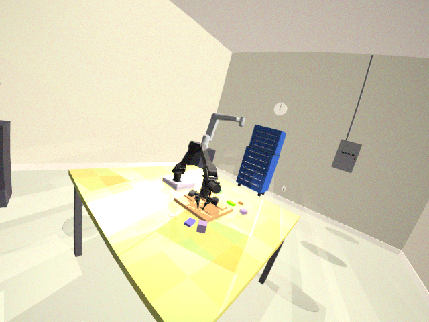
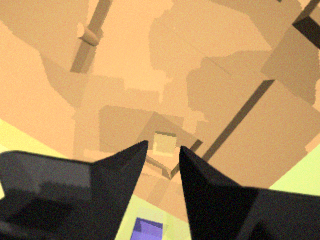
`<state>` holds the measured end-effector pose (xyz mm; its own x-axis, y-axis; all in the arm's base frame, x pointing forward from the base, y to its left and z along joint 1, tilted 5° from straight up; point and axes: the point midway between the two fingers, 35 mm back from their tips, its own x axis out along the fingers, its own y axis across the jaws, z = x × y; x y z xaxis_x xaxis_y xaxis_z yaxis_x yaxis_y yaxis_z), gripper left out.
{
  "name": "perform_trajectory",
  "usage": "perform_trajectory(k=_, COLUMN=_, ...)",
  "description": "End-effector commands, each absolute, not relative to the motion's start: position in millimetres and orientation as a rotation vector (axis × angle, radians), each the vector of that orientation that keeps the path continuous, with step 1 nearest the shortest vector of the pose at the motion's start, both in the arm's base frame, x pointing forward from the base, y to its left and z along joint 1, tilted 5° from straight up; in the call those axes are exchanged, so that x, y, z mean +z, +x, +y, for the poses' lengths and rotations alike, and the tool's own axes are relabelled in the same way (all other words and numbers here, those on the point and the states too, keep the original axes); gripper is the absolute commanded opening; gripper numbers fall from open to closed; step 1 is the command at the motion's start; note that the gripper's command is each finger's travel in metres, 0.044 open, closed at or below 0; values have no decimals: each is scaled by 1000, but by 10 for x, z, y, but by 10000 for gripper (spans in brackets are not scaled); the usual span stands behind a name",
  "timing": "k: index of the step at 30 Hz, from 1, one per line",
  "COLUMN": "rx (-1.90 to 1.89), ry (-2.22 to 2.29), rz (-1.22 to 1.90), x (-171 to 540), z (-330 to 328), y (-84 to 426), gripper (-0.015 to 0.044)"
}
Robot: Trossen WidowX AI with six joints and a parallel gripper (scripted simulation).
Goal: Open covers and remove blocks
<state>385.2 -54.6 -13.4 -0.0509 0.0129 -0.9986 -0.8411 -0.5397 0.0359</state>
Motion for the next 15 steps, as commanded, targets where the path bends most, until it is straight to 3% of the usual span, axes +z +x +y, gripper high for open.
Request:
perform_trajectory(k=1, rx=1668, ry=-1575, rz=899, x=-182, z=-549, y=3845, gripper=144)
perform_trajectory(k=6, rx=1668, ry=-1575, rz=899, x=-205, z=-549, y=3843, gripper=144)
perform_trajectory(k=15, rx=1666, ry=-1571, rz=897, x=-182, z=-546, y=3850, gripper=84)
